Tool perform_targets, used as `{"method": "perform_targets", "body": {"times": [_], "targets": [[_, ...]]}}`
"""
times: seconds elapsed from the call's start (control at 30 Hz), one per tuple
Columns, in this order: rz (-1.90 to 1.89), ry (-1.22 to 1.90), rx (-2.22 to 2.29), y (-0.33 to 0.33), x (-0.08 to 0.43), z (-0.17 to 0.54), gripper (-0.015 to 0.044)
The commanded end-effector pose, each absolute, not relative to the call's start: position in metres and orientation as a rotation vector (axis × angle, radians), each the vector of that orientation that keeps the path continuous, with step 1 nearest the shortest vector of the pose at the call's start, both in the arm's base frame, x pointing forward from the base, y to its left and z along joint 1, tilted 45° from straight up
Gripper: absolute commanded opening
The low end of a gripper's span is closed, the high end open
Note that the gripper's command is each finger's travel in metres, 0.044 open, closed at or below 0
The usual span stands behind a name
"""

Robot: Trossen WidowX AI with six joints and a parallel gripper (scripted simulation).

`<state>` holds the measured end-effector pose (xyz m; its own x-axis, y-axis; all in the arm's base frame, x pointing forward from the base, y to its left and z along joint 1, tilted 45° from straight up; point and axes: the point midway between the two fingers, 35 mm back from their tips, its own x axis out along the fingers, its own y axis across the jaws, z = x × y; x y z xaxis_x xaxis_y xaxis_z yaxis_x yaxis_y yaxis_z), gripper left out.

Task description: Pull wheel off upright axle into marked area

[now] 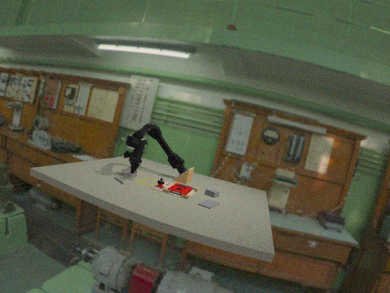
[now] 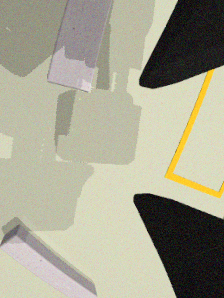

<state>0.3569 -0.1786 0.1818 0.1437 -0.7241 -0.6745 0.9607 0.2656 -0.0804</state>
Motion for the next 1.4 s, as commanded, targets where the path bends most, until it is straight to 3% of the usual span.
{"method": "perform_targets", "body": {"times": [0.0, 0.5, 1.0, 1.37], "targets": [[-1.154, 0.898, 0.238, -0.140, 0.367, 0.158, 0.0300], [-0.681, 1.482, -0.544, 0.001, 0.362, 0.099, 0.0300], [-0.675, 1.487, -0.553, 0.010, 0.367, 0.089, 0.0300], [-0.675, 1.486, -0.552, -0.020, 0.367, 0.058, 0.0300]]}}
